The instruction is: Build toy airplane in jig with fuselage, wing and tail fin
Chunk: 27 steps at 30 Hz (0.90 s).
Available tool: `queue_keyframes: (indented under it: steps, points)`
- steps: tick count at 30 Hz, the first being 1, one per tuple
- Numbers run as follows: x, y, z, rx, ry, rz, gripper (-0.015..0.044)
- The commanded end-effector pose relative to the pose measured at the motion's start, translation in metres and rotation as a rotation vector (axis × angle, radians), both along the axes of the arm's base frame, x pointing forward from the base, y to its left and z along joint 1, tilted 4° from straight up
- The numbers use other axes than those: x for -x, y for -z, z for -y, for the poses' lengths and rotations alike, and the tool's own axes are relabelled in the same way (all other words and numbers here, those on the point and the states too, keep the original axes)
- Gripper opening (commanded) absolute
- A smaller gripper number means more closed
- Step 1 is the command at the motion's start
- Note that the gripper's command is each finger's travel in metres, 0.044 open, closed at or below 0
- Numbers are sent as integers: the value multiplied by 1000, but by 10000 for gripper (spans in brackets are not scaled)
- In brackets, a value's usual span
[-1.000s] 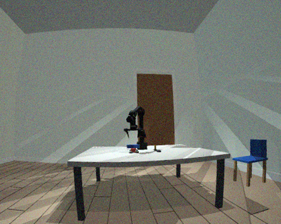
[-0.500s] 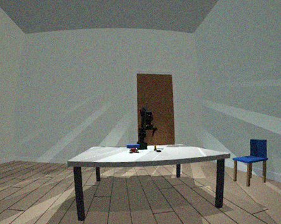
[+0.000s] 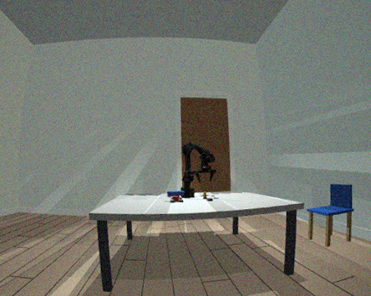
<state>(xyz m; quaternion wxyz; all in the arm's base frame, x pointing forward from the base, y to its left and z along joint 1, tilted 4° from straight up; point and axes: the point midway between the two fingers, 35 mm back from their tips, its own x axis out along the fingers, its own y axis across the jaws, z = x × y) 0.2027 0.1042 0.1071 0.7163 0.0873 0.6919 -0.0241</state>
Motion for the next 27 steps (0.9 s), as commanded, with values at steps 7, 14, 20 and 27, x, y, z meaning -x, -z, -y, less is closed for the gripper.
queue_keyframes:
  steps: [7,14,20,27]
  points:
    - [5,54,-5,3,4,-18,440]
    - [5,69,-6,3,4,-18,440]
    - [4,75,-7,3,4,-18,440]
    - [4,86,-8,3,4,-18,440]
